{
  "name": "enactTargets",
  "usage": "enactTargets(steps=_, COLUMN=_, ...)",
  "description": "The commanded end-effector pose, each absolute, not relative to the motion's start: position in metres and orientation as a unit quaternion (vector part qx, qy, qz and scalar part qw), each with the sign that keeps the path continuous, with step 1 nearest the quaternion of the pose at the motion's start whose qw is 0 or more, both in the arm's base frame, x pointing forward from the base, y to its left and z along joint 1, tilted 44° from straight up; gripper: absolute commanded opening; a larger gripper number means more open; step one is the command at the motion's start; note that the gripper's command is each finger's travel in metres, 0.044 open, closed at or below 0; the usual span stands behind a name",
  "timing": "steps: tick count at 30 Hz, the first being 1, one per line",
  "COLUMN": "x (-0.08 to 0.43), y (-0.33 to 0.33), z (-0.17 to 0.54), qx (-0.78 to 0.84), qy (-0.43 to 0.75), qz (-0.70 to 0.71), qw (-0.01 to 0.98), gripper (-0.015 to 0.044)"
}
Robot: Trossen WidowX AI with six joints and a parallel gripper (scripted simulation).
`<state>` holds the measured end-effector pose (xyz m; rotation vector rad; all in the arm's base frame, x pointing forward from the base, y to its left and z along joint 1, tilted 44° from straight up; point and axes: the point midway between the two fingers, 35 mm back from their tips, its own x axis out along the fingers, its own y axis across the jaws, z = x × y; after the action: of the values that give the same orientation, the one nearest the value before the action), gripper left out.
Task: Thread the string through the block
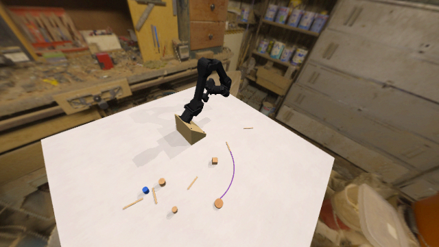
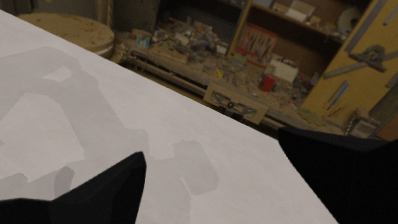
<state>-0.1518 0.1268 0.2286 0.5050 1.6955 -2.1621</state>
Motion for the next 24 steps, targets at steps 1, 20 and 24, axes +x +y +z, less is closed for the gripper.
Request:
enactTargets(steps=1, x=-0.152, y=0.127, z=0.229, qx=0.178, qy=0.598, qz=-0.762, qw=0.173, gripper=0.0426)
enactTargets(steps=20, x=0.001, y=0.25, z=0.174, qx=0.431, qy=0.36, qz=-0.824, qw=-0.076, gripper=0.044)
enactTargets(steps=24, x=0.064, y=0.258, z=0.156, qx=0.469, qy=0.267, qz=-0.825, qw=-0.165, gripper=0.044)
